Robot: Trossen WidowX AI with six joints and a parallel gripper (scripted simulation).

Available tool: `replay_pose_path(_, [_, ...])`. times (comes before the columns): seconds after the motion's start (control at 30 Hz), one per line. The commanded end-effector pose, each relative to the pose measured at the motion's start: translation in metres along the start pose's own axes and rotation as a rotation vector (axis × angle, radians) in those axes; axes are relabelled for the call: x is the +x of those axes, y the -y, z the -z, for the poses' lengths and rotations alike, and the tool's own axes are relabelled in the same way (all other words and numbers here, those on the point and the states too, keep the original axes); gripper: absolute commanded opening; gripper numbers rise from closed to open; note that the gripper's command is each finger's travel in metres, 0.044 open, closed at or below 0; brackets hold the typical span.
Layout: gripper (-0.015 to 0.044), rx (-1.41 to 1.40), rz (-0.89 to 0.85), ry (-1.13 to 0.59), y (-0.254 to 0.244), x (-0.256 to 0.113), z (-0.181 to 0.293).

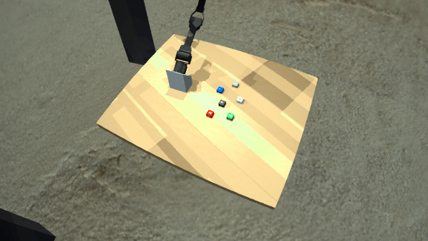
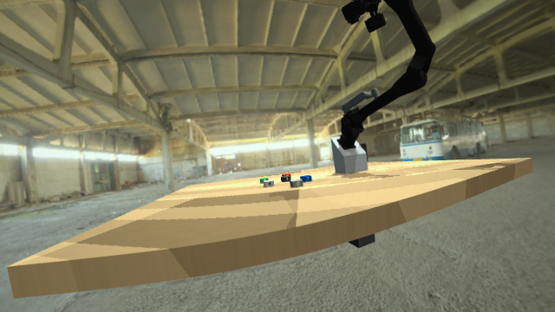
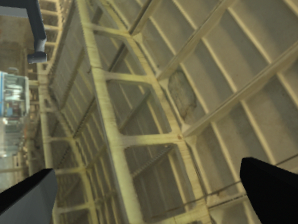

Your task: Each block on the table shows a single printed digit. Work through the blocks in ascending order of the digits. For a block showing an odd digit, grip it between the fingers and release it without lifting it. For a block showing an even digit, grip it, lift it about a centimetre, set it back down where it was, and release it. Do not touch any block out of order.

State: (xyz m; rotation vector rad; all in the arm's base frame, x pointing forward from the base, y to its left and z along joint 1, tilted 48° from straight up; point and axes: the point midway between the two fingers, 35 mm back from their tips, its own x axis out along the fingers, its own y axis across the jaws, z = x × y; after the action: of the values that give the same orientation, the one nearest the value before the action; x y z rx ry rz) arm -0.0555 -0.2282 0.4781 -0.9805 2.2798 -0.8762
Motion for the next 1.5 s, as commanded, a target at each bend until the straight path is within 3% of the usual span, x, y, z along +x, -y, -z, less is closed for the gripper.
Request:
replay_pose_path(0.0, [0.04,-0.003,0.0,0.013,0.001,0.002,-0.005])
replay_pose_path(0.1, [0.04,-0.037,-0.012,0.195,0.014,0.023,-0.076])
replay_pose_path(0.23, [0.04,-0.056,-0.037,0.313,0.016,0.032,-0.123])
replay_pose_path(0.47, [0.04,-0.1,-0.167,0.616,0.0,0.038,-0.245])
replay_pose_path(0.7, [0.04,-0.138,-0.398,0.881,-0.046,0.019,-0.355])
replay_pose_path(0.93, [0.04,-0.176,-0.749,1.077,-0.118,-0.023,-0.443])
replay_pose_path(1.2, [0.04,-0.219,-1.308,1.125,-0.223,-0.092,-0.502])
replay_pose_path(1.4, [0.04,-0.241,-1.805,0.948,-0.304,-0.149,-0.511])
replay_pose_path(1.47, [0.04,-0.241,-1.849,0.921,-0.31,-0.154,-0.51])
